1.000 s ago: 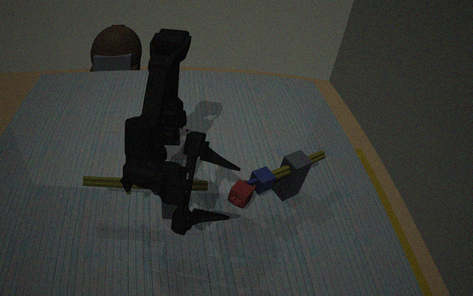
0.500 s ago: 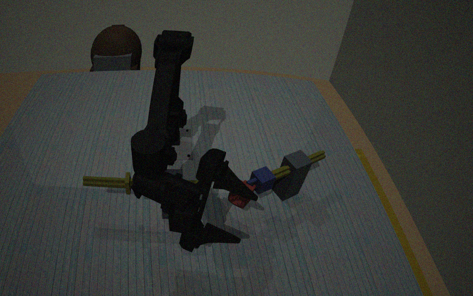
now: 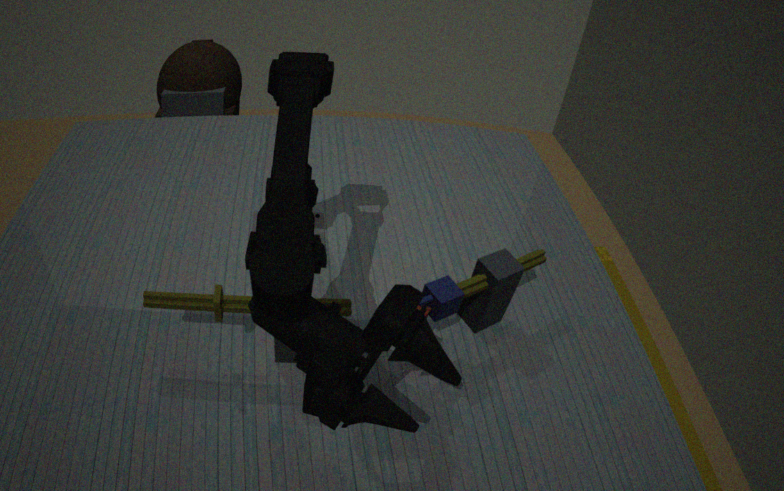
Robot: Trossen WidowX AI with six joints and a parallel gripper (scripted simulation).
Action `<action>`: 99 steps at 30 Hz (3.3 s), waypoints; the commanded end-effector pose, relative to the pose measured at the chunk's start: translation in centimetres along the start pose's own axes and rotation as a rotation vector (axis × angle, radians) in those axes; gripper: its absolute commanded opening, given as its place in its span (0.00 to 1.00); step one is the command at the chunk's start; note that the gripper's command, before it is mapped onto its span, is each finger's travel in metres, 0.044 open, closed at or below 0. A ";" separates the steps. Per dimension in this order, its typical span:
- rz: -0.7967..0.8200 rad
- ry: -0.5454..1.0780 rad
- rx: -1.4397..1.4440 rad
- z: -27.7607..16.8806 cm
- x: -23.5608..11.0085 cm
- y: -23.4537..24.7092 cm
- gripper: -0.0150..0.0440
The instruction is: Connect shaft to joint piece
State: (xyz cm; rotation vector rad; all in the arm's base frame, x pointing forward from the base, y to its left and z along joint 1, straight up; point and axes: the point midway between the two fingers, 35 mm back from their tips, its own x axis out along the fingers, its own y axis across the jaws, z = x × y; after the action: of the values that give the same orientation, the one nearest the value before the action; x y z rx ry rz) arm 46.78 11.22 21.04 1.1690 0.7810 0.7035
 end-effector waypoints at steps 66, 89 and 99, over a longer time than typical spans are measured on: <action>-1.391 -0.010 0.180 -9.8 -6.7 1.1 1.00; -1.391 -0.010 0.180 -10.8 -5.3 -4.8 1.00; -1.391 -0.009 0.181 -12.0 -5.0 -6.3 1.00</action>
State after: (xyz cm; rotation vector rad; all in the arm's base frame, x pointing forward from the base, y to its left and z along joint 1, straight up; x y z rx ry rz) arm 35.04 11.42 13.46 0.5260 1.4087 -0.5416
